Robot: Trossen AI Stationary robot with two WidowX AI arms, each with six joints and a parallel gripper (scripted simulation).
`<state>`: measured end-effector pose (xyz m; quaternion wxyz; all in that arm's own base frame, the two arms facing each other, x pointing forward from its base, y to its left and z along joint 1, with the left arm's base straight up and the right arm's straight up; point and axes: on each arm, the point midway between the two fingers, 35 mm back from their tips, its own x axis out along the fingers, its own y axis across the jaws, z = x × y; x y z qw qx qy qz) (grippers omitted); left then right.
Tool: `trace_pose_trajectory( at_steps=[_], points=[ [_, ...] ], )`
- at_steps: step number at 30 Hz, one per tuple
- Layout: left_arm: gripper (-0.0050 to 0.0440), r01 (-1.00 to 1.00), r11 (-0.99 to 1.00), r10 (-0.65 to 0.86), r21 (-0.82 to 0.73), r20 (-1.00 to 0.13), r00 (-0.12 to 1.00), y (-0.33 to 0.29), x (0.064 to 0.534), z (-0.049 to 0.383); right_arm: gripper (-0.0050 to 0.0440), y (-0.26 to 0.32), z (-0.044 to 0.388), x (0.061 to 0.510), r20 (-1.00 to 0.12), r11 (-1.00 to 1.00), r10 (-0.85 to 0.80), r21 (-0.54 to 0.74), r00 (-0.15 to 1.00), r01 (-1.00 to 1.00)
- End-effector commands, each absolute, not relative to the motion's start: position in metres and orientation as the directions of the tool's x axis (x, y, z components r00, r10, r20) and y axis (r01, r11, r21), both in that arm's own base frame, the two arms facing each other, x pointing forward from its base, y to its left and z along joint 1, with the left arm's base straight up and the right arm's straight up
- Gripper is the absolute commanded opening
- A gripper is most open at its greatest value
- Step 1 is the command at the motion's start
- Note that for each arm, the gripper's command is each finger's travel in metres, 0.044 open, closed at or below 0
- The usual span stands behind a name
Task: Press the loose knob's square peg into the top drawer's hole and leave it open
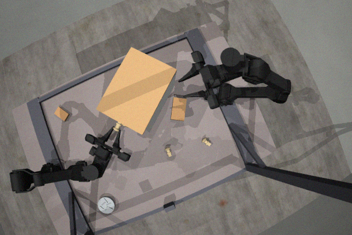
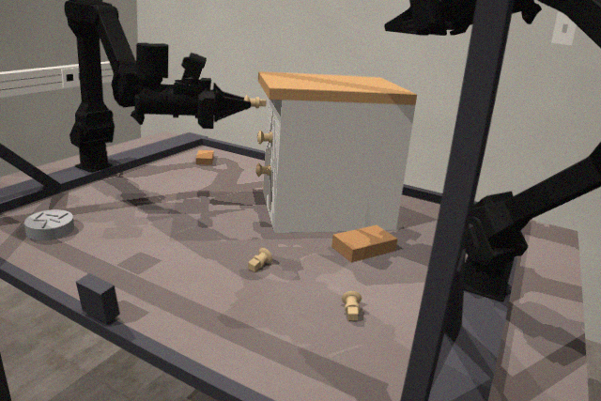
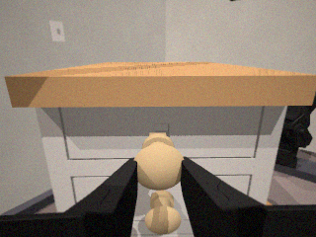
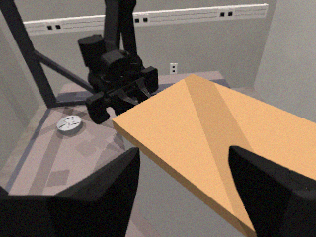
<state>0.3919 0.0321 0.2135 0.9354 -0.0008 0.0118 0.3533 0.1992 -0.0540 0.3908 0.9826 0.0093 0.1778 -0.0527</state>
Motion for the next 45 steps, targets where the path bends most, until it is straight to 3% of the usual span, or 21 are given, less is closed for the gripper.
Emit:
trace_pose_trajectory(
  at_steps=[1, 45],
  points=[
    [0.008, -0.657, 0.753, 0.658, -0.027, 0.005, 0.753, 0.035, 0.401, 0.229, 0.024, -0.053, 0.397, 0.197, -0.333, 0.994, -0.103, -0.005, 0.937, 0.107],
    [0.008, -0.657, 0.754, 0.657, -0.025, 0.002, 0.754, 0.031, 0.402, 0.228, 0.024, -0.056, 0.384, 0.223, -0.343, 0.994, -0.101, 0.003, 0.934, 0.109]
  ],
)
